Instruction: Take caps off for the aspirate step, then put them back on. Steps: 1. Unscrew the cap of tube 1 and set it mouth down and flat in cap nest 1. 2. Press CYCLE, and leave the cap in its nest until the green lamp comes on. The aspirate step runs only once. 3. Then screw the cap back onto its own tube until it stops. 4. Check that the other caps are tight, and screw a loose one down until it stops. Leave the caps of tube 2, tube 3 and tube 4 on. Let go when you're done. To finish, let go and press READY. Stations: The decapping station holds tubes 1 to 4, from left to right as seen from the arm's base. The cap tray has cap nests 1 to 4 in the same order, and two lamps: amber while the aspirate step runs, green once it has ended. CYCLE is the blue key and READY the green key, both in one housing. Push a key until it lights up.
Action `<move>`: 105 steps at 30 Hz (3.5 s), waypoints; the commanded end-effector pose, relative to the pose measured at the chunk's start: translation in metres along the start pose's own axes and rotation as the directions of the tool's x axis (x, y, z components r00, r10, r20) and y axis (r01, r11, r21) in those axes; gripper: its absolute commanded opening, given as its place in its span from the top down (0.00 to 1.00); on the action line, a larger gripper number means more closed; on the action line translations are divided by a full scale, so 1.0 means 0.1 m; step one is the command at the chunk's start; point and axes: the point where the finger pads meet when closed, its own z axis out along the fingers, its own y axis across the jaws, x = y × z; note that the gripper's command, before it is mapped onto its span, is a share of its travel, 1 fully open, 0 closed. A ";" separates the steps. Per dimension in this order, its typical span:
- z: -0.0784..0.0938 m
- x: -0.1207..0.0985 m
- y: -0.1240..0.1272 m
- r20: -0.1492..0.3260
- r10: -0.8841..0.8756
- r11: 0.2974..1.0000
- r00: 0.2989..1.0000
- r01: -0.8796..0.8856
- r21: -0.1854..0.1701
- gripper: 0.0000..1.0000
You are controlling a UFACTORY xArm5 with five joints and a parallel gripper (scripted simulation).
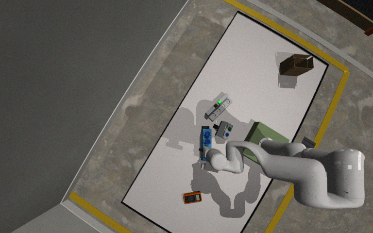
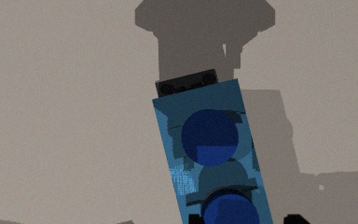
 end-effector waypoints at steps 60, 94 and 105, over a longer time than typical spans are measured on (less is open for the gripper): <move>0.37 -0.51 0.13 0.007 -0.469 0.883 0.883 0.469 0.000 0.54; 0.40 -0.51 0.13 0.007 -0.360 0.933 0.933 0.360 -0.001 1.00; 0.40 -0.51 0.13 0.006 -0.148 0.989 0.989 0.148 -0.002 1.00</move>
